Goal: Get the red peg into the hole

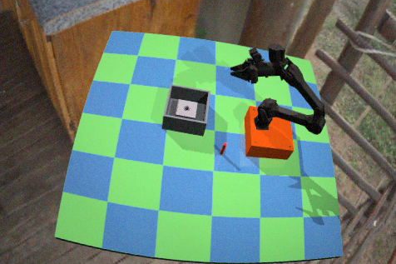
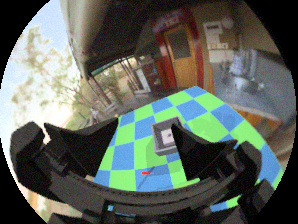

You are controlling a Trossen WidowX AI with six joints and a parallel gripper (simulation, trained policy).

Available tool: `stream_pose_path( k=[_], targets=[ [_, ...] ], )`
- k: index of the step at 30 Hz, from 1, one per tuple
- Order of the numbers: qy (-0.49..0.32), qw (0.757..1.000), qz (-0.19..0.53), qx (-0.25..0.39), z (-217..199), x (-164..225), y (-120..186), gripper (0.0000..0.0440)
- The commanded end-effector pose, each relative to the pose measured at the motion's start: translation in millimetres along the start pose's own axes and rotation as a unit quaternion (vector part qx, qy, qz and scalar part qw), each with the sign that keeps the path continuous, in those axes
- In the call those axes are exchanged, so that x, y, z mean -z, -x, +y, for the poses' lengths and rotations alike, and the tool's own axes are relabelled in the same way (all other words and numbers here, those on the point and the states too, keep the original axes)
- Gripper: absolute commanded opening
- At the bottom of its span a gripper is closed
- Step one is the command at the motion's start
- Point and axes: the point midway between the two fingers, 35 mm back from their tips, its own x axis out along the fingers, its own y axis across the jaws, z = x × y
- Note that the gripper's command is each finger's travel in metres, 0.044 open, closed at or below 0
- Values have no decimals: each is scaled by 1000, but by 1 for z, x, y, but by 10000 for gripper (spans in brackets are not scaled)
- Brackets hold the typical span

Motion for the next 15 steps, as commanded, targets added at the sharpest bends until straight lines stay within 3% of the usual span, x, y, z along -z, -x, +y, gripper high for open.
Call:
stream_pose_path(
  k=[1,3,15],
  targets=[
    [2,1000,7,3,-1,1,-1,416],
    [0,1000,26,8,-2,5,-3,440],
    [-61,977,192,75,-11,43,-23,440]
  ],
)
